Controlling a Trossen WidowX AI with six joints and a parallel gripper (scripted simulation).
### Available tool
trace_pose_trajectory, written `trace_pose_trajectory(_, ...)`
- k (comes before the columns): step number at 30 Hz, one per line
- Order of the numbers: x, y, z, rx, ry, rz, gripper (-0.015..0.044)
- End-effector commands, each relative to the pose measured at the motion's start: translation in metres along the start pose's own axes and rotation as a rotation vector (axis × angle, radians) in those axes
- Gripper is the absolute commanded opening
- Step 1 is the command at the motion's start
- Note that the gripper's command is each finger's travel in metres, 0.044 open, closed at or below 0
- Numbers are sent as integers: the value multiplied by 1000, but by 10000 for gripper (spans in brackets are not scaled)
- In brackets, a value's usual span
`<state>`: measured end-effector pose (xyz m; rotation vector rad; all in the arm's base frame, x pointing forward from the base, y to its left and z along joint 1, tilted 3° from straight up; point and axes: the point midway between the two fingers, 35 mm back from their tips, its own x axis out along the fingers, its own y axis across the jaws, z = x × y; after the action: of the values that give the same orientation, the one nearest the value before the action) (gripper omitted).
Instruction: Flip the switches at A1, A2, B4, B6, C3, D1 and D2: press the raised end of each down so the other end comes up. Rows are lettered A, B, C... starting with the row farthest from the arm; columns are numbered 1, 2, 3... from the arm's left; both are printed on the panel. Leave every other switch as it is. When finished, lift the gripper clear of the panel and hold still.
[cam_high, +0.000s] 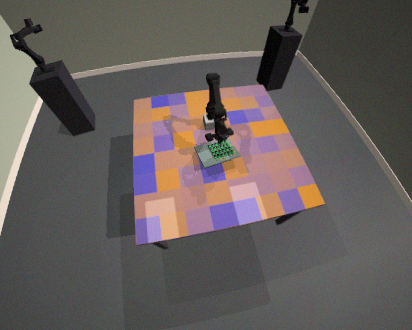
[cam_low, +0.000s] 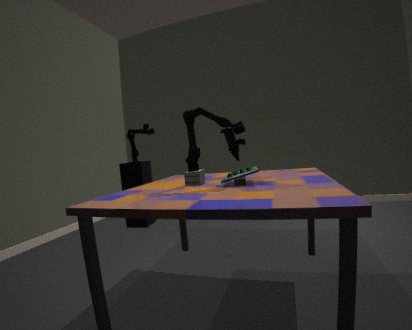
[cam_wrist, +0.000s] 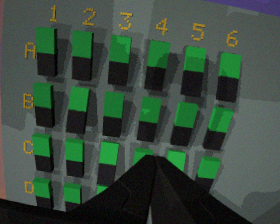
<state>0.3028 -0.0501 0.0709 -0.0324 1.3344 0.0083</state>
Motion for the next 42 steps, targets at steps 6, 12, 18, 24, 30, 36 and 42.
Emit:
trace_pose_trajectory(6,-2,-44,12,-4,22,0,0)
trace_pose_trajectory(12,22,-53,15,-4,39,-1,0)
trace_pose_trajectory(18,33,-53,14,-4,47,-1,0)
trace_pose_trajectory(24,44,-53,14,-4,47,-1,0)
trace_pose_trajectory(30,51,-53,14,-4,47,-1,0)
trace_pose_trajectory(36,57,-53,14,-4,47,-1,0)
trace_pose_trajectory(42,57,-53,14,-4,47,-1,0)
